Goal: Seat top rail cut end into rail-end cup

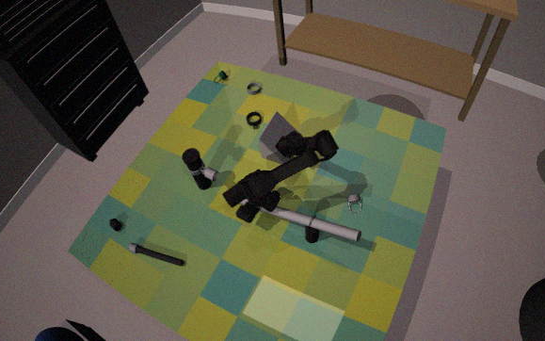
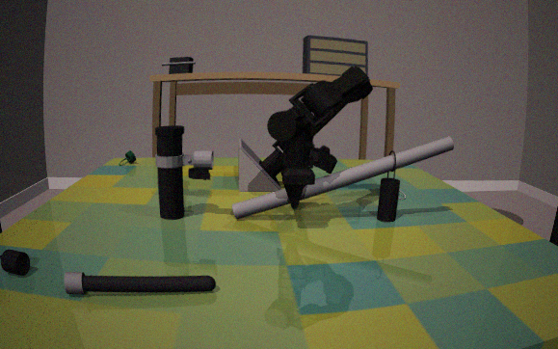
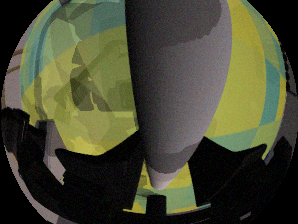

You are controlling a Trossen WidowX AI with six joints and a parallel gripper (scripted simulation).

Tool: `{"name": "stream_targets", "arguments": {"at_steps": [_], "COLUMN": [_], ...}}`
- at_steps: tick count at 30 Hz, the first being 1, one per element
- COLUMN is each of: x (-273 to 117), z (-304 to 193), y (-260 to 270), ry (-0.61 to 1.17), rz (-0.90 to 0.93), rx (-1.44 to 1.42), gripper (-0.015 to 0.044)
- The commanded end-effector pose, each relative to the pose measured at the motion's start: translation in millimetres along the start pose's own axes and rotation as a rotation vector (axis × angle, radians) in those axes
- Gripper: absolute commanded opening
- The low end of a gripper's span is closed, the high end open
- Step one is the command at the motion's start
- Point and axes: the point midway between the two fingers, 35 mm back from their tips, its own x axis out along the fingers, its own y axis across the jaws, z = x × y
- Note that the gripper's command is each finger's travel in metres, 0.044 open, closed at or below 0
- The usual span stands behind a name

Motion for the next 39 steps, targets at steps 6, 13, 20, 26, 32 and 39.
{"name": "stream_targets", "arguments": {"at_steps": [6,13,20,26,32,39], "x": [-7.6,-40.9,-76.6,-76.6,-70.6,-70.8], "z": [-1.1,-13.0,-22.8,-22.8,-19.3,-19.4], "y": [-0.3,-2.5,-0.4,-0.4,-0.6,-0.6], "ry": [0.009,0.164,0.315,0.315,0.29,0.29], "rz": [-0.004,-0.002,0.002,0.002,0.008,0.008], "rx": [-0.002,-0.007,-0.002,-0.002,-0.002,-0.002], "gripper": [0.0,0.0,0.0,0.0,0.0,0.0]}}
